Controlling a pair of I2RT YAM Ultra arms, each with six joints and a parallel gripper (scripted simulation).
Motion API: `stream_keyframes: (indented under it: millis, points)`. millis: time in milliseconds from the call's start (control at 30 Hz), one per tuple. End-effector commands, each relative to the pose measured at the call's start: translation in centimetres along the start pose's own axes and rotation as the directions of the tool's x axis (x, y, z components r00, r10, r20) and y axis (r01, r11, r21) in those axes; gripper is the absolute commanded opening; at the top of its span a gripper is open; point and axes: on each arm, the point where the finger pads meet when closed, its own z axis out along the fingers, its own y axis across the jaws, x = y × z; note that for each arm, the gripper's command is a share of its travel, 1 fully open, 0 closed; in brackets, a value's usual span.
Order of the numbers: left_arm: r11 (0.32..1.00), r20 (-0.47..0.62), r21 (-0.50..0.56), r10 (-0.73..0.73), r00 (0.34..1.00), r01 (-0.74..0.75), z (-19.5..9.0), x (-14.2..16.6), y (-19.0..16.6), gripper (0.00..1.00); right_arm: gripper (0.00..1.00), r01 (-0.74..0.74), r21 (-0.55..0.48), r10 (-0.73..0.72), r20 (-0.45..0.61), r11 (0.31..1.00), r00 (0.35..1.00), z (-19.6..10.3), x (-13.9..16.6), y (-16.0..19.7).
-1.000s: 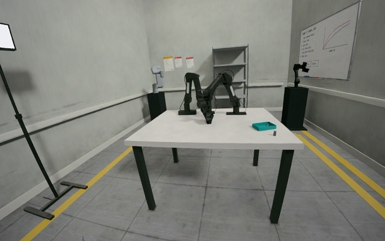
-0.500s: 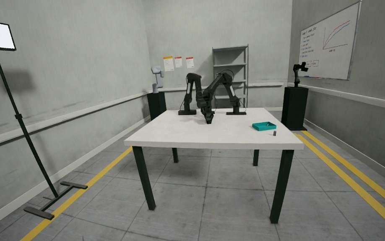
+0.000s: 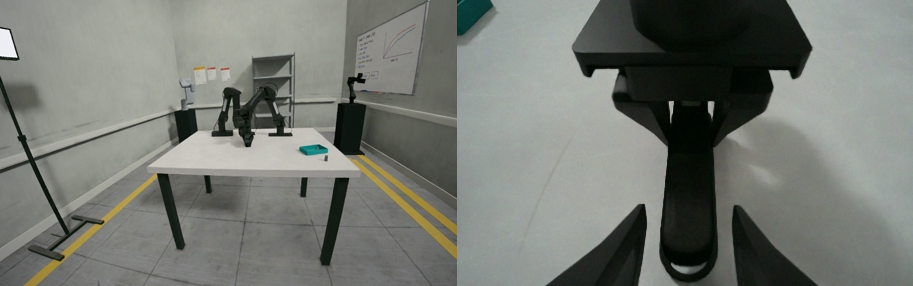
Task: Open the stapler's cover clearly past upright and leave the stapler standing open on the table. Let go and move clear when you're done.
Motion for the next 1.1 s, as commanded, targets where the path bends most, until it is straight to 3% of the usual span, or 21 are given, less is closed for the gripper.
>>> stream_keyframes:
  millis: [0, 33, 67, 167, 700, 733, 767, 833, 900, 1067]
  points:
    - [1.000, 0.011, 0.015, -0.001, 1.000, 0.001, -0.6, -0.1, -0.1, 0.29, 0.46, -0.026, -0.014, 0.026, 0.024, 1.000, 0.999, 0.6, -0.9, 0.7]
    - [1.000, 0.011, 0.015, -0.001, 1.000, 0.001, -0.6, -0.1, -0.1, 0.29, 0.46, -0.026, -0.014, 0.026, 0.024, 1.000, 0.999, 0.6, -0.9, 0.7]
    - [1.000, 0.011, 0.015, -0.001, 1.000, 0.001, -0.6, -0.1, -0.1, 0.29, 0.37, -0.026, -0.008, 0.026, 0.027, 1.000, 0.999, 0.6, -1.0, 0.6]
    - [1.000, 0.011, 0.015, -0.001, 1.000, 0.001, -0.6, -0.1, -0.1, 0.29, 0.33, -0.026, -0.006, 0.026, 0.028, 1.000, 0.999, 0.6, -1.0, 0.6]
    - [1.000, 0.011, 0.015, -0.001, 1.000, 0.001, -0.6, -0.1, -0.1, 0.29, 0.16, -0.019, -0.008, 0.019, 0.020, 1.000, 1.000, 0.1, -0.7, 0.3]
    - [1.000, 0.011, 0.015, -0.001, 1.000, 0.001, -0.6, -0.1, -0.1, 0.29, 0.05, -0.019, -0.008, 0.019, 0.020, 1.000, 1.000, 0.1, -0.7, 0.3]
    - [1.000, 0.011, 0.015, -0.001, 1.000, 0.001, -0.6, -0.1, -0.1, 0.29, 0.00, -0.019, -0.008, 0.019, 0.020, 1.000, 1.000, 0.1, -0.7, 0.3]
    - [1.000, 0.011, 0.015, -0.001, 1.000, 0.001, -0.6, -0.1, -0.1, 0.29, 0.00, -0.019, -0.008, 0.019, 0.020, 1.000, 1.000, 0.1, -0.7, 0.3]
    - [1.000, 0.011, 0.015, -0.001, 1.000, 0.001, -0.6, -0.1, -0.1, 0.29, 0.17, -0.030, -0.016, 0.030, 0.016, 0.999, 0.999, 0.2, -0.9, 0.6]
    - [1.000, 0.011, 0.015, -0.001, 1.000, 0.001, -0.6, -0.1, -0.1, 0.29, 0.17, -0.035, -0.012, 0.035, -0.045, 0.999, 0.998, 0.2, -1.7, 0.5]
